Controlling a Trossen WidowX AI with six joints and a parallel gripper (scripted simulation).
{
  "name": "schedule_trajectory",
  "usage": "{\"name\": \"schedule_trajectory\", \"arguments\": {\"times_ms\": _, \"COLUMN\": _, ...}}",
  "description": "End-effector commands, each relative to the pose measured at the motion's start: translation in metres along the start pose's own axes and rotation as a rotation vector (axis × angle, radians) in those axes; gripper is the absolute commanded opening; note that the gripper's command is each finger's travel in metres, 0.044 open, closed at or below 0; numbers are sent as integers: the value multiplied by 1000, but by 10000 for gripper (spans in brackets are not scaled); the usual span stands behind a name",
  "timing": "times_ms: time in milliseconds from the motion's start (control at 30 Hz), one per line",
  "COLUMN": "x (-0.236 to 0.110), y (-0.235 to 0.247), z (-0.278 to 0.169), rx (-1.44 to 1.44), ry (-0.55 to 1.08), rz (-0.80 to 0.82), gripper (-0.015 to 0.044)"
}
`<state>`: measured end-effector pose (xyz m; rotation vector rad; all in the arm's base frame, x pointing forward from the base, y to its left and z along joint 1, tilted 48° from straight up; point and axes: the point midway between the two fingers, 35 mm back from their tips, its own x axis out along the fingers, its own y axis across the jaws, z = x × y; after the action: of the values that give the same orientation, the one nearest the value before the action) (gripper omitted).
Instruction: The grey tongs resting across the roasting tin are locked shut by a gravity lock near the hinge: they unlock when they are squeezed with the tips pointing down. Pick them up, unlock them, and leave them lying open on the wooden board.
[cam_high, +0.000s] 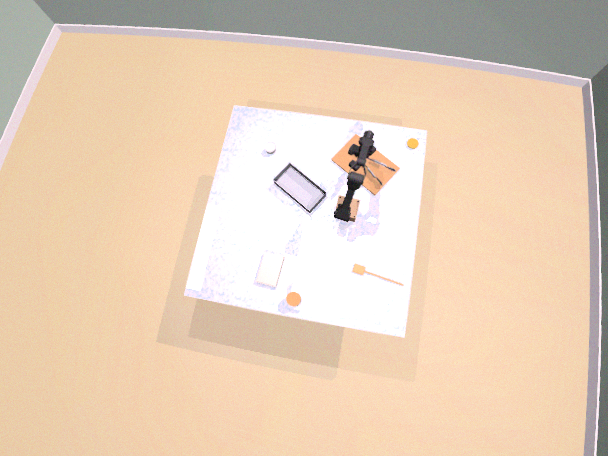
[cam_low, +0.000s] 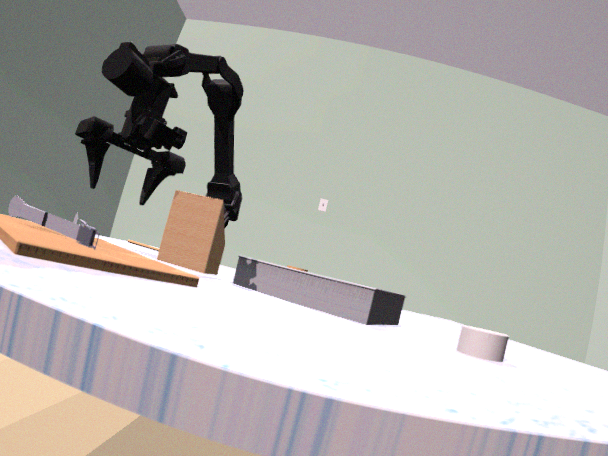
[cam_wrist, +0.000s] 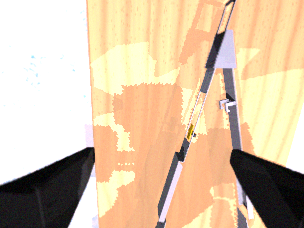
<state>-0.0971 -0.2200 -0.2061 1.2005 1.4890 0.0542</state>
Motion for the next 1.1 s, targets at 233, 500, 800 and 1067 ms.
{"name": "schedule_trajectory", "arguments": {"times_ms": 233, "x": -59, "y": 97, "z": 0, "rx": -4, "ry": 9, "rz": 16, "gripper": 440}}
{"name": "schedule_trajectory", "arguments": {"times_ms": 500, "x": -90, "y": 96, "z": 0, "rx": -7, "ry": 6, "rz": 3, "gripper": 440}}
{"name": "schedule_trajectory", "arguments": {"times_ms": 800, "x": -113, "y": 97, "z": -1, "rx": -11, "ry": 4, "rz": -4, "gripper": 440}}
{"name": "schedule_trajectory", "arguments": {"times_ms": 1067, "x": -113, "y": 97, "z": -1, "rx": -11, "ry": 4, "rz": -4, "gripper": 440}}
